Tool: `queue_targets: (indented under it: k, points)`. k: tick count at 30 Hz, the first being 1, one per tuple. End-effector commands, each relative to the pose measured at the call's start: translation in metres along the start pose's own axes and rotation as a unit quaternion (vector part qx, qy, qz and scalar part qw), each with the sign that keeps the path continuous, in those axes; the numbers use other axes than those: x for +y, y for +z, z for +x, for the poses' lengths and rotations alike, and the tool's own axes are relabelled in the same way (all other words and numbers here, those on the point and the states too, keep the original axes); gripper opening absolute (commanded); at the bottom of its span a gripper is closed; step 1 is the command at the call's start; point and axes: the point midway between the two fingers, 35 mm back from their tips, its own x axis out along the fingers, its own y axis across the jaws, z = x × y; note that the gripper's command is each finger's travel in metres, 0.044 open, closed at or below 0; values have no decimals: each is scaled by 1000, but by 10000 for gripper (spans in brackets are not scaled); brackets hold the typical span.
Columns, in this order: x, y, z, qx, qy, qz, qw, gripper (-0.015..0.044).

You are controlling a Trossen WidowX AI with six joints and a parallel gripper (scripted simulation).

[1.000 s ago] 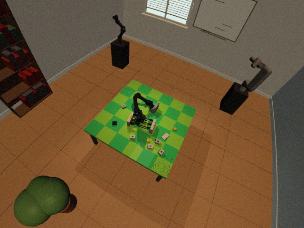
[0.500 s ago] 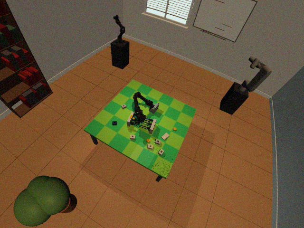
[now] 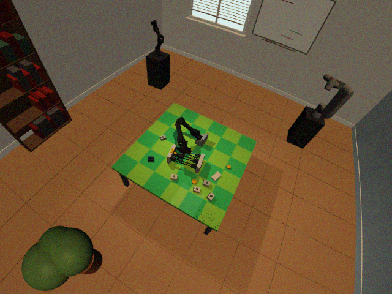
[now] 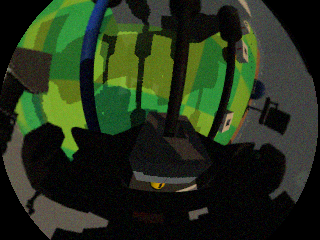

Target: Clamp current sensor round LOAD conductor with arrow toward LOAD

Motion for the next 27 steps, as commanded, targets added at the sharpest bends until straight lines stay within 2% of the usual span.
queue_targets:
  k: [1, 2, 19, 22, 27]
  points:
    - [0, 0, 0, 0, 0, 1, 1000, 0]
    - [0, 0, 0, 0, 0, 1, 1000, 0]
    - [0, 0, -1, 0, 4, 1, 1000, 440]
    - [0, 0, 0, 0, 1, -2, 1000, 361]
    - [0, 0, 0, 0, 1, -2, 1000, 322]
